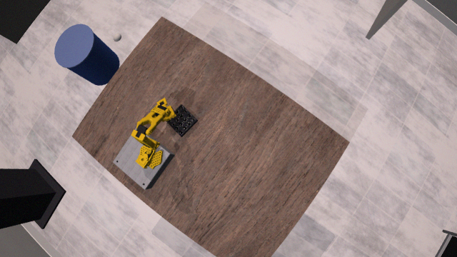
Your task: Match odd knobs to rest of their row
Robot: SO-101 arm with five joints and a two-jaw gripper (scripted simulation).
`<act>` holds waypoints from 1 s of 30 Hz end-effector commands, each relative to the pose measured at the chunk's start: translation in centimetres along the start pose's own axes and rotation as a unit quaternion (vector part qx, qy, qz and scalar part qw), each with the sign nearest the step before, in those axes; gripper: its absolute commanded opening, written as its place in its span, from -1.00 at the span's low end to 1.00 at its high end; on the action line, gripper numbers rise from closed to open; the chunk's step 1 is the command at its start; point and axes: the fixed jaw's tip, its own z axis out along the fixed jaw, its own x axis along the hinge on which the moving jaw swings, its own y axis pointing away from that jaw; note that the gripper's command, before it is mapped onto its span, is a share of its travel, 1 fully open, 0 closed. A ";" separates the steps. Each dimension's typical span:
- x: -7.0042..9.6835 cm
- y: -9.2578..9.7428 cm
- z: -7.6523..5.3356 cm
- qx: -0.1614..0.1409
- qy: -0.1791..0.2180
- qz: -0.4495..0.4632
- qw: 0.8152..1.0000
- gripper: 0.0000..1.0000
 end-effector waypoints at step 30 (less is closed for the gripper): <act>0.7 -0.6 -0.2 0.009 -0.001 -0.523 0.852 -0.82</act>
